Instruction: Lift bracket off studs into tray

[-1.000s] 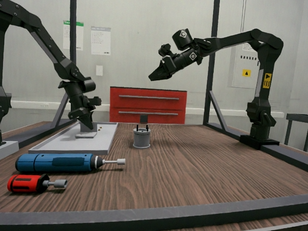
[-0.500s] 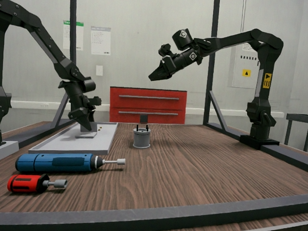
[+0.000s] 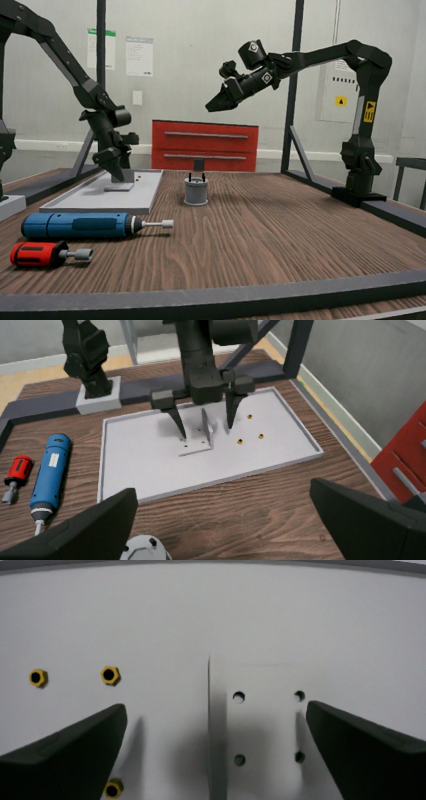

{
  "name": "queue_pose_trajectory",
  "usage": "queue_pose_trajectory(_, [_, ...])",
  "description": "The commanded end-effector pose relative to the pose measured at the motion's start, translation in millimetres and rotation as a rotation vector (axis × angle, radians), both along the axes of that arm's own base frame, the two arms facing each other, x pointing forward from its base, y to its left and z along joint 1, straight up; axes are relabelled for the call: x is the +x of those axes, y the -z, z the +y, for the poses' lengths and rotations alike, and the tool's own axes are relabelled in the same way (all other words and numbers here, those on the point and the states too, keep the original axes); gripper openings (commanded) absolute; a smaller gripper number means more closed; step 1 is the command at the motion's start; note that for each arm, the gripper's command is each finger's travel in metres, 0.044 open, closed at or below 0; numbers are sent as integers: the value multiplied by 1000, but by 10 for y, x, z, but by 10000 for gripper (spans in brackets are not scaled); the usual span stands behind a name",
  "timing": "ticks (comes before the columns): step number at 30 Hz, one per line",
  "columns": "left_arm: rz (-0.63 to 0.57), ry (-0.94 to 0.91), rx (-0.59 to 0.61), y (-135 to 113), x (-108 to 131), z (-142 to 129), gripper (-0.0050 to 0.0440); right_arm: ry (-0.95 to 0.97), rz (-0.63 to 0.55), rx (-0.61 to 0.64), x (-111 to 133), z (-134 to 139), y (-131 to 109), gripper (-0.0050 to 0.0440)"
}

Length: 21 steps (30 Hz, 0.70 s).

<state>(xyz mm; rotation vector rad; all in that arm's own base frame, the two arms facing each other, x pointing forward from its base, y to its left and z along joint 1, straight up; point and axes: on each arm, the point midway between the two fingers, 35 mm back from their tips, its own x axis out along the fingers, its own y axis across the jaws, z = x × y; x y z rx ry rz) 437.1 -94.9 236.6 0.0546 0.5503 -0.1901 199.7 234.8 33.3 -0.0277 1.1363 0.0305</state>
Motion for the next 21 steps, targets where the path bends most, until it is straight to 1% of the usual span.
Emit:
queue_pose_trajectory(1, [-21, -1, -6, -92, 0, -4, 440, 0, -29, 42, 13, 82, -208, 440])
queue_pose_trajectory(7, [-21, -1, -6, -92, 0, -4, 440, 0, -29, 42, -49, 76, -332, 440])
queue_pose_trajectory(12, [-21, -1, -6, -92, 0, -4, 440, 0, -27, 43, -213, 60, -663, 440])
queue_pose_trajectory(13, [-21, -1, -6, -92, 0, -4, 440, 0, -27, 43, -230, 59, -697, 440])
queue_pose_trajectory(17, [-21, -1, -6, -92, 0, -4, 440, 0, -27, 43, -236, 58, -709, 440])
queue_pose_trajectory(21, [-21, -1, -6, -92, 0, -4, 440, -1, -16, 25, -244, 33, -653, 440])
